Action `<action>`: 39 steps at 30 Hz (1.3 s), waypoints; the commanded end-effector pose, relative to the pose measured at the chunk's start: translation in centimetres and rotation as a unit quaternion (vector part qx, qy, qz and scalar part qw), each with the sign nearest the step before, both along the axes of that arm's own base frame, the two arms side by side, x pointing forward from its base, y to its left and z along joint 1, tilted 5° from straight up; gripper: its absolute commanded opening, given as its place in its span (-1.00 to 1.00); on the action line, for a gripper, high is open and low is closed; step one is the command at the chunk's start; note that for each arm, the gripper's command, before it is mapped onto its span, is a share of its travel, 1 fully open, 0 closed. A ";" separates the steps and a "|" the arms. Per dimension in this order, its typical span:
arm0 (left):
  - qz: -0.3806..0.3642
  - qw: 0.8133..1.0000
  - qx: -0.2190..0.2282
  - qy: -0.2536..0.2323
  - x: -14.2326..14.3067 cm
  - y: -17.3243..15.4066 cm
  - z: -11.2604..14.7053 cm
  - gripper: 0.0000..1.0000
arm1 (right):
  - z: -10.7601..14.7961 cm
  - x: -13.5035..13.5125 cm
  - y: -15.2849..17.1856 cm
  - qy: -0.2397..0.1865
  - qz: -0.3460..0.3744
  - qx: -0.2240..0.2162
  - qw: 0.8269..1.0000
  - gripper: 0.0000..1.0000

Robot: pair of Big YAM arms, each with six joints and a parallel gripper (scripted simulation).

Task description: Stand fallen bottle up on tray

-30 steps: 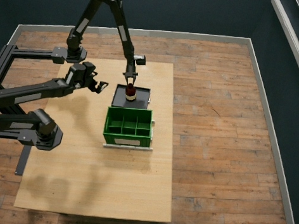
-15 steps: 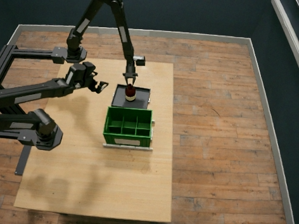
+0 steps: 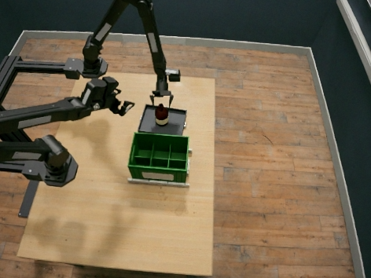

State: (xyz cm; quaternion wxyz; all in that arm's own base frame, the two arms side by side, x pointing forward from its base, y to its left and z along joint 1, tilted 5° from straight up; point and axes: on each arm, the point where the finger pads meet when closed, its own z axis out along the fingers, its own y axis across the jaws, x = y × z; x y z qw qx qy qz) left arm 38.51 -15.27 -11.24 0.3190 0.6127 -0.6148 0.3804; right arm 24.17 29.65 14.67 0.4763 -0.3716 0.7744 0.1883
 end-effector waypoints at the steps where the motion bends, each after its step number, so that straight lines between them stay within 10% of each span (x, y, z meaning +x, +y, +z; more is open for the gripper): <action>1: 0.004 1.000 -0.002 -0.027 1.1 0.4 1.2 0.97 | 0.7 0.2 0.3 -0.007 0.002 0.003 1.000 1.00; 21: 0.006 0.999 -0.001 -0.049 0.7 3.1 3.6 1.00 | 0.7 0.2 0.3 -0.007 0.002 0.003 1.000 1.00; 31: 0.005 0.999 0.012 -0.046 -0.3 11.3 8.0 1.00 | 0.7 0.2 0.3 -0.007 0.002 0.003 1.000 1.00; 39: -0.005 1.000 -0.002 -0.002 -0.9 10.1 6.1 1.00 | 0.7 0.2 0.3 -0.007 0.002 0.003 1.000 1.00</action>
